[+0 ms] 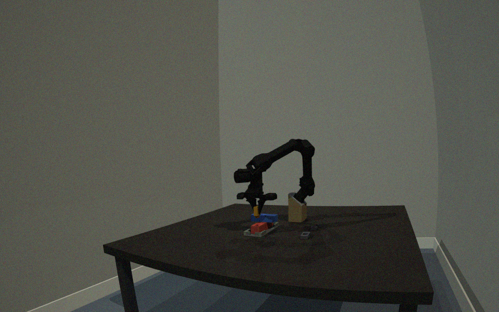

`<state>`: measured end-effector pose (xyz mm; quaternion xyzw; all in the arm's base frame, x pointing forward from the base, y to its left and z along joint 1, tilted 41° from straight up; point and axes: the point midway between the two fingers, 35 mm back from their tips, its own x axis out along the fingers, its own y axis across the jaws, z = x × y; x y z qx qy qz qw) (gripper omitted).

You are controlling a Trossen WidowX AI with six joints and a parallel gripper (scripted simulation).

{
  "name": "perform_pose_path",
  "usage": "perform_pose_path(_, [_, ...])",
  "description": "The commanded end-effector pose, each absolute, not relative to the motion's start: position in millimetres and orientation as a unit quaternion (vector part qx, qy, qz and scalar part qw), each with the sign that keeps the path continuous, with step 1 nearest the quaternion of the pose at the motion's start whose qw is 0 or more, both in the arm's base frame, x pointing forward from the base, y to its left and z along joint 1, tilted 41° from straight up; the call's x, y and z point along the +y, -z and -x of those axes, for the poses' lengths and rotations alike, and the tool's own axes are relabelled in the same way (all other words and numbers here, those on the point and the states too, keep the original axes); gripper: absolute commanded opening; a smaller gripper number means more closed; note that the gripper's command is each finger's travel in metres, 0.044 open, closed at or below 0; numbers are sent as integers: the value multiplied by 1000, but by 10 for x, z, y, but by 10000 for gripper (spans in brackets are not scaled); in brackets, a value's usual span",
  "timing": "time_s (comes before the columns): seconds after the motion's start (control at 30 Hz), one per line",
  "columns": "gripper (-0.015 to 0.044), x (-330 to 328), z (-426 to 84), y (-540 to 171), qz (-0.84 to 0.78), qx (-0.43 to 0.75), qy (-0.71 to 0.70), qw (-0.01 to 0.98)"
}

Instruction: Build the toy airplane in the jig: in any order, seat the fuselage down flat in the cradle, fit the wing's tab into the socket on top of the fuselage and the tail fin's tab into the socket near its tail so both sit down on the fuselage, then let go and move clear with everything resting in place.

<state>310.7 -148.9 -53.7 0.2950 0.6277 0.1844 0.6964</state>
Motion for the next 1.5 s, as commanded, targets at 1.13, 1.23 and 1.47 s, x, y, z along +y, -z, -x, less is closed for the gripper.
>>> perform_pose_path(1.13, [65,-1452,-3104,638,-293,630,-185,695])
perform_pose_path(1.23, [65,-1421,-3112,676,-293,630,-185,695])
perform_pose_path(1.47, [65,-1350,-3128,763,-294,630,-185,695])
